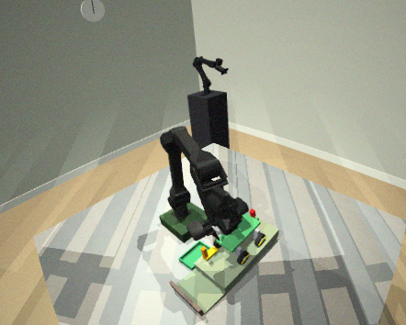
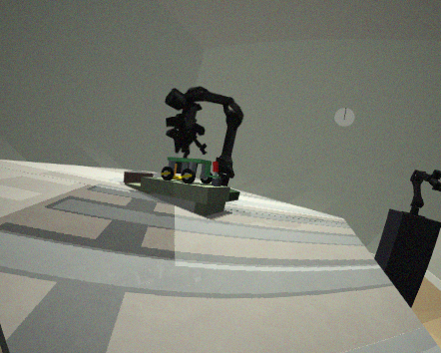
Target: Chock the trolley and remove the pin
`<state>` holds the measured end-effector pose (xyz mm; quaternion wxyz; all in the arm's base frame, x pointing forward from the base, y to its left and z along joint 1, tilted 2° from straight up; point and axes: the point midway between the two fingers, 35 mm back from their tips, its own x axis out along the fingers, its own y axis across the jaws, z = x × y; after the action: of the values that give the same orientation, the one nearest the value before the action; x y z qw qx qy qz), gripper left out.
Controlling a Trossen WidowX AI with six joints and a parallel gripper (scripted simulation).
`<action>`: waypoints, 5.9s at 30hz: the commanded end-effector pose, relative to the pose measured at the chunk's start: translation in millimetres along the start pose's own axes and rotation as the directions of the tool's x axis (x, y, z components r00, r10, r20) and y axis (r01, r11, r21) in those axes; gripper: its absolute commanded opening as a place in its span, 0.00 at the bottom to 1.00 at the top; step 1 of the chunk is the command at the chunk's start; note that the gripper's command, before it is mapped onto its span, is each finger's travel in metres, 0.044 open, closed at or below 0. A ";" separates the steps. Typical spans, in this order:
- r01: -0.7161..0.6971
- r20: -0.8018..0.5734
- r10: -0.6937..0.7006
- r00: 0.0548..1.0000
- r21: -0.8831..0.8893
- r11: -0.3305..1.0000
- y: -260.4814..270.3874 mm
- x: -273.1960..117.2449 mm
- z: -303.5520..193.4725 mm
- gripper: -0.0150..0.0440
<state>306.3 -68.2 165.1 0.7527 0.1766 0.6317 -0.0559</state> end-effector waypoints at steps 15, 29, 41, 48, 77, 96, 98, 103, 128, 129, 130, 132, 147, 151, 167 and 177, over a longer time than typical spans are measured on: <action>-0.007 -0.101 0.093 0.991 0.639 0.769 76.5 -2.2 -16.7 0.58; 0.147 -0.203 0.138 0.969 0.929 0.338 131.4 -6.5 -42.4 0.58; 0.168 -0.215 0.141 0.966 0.944 0.286 137.1 -5.1 -46.0 0.58; 0.168 -0.215 0.142 0.966 0.944 0.286 138.6 5.4 -48.0 0.58; 0.168 -0.215 0.143 0.966 0.944 0.286 144.1 41.1 -55.4 0.58; 0.164 -0.212 0.143 0.967 0.943 0.289 146.8 57.1 -59.3 0.44; 0.164 -0.212 0.143 0.967 0.943 0.289 146.8 57.1 -59.3 0.35; 0.164 -0.212 0.143 0.967 0.943 0.289 146.8 57.1 -59.3 0.30; 0.168 -0.215 0.143 0.966 0.944 0.285 145.2 40.6 -58.2 0.25; 0.168 -0.215 0.143 0.966 0.944 0.285 145.2 39.8 -58.0 0.25; 0.168 -0.215 0.143 0.966 0.944 0.285 145.1 39.0 -57.9 0.25; 0.168 -0.215 0.143 0.966 0.944 0.285 144.9 37.6 -57.6 0.25; 0.168 -0.215 0.143 0.966 0.944 0.285 144.0 27.5 -55.5 0.25; 0.168 -0.215 0.143 0.966 0.944 0.285 143.8 25.0 -55.0 0.25; 0.168 -0.215 0.143 0.966 0.944 0.286 146.5 14.7 -52.9 0.25; 0.168 -0.215 0.144 0.966 0.944 0.285 160.1 13.8 -57.2 0.25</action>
<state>303.9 96.9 172.6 0.4081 0.5894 0.5663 -0.4067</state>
